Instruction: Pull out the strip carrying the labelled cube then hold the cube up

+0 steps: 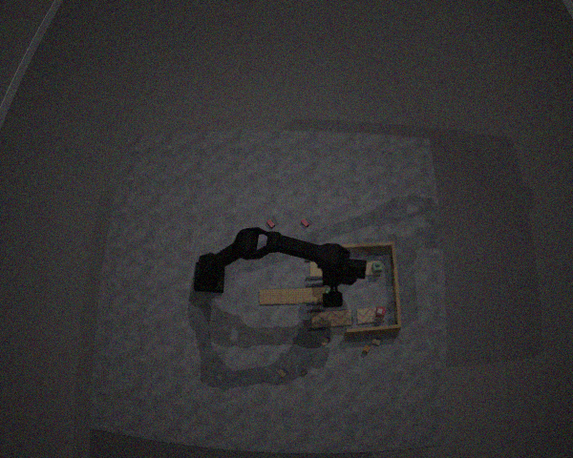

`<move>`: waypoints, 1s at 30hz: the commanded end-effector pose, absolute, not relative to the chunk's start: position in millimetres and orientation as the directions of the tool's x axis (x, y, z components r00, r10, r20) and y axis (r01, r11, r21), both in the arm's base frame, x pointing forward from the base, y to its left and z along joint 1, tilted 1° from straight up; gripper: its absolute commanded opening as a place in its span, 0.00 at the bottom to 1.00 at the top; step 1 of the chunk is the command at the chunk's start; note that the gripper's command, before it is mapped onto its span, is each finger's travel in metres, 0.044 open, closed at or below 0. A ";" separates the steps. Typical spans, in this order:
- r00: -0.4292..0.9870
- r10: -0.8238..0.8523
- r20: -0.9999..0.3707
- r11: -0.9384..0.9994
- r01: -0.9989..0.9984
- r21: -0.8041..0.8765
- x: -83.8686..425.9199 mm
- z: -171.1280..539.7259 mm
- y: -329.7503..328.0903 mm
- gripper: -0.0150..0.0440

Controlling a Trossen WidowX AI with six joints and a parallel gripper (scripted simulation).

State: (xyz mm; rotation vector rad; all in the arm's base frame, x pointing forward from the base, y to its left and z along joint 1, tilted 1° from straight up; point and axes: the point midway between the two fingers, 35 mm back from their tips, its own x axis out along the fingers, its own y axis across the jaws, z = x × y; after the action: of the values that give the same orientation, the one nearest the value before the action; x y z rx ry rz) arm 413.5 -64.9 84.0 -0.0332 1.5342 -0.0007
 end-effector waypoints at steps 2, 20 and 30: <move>0.036 -0.023 -0.999 1.000 -0.014 -0.023 415.5 76.5 -65.3 0.68; 0.036 -0.023 -0.999 1.000 -0.014 -0.024 417.4 47.2 -66.3 0.68; 0.036 -0.023 -0.999 1.000 -0.014 -0.024 417.3 32.1 -66.7 0.68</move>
State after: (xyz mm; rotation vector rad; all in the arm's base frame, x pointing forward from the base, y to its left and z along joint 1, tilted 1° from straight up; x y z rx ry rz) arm 419.2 -66.3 38.0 -0.0327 1.5266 -0.0029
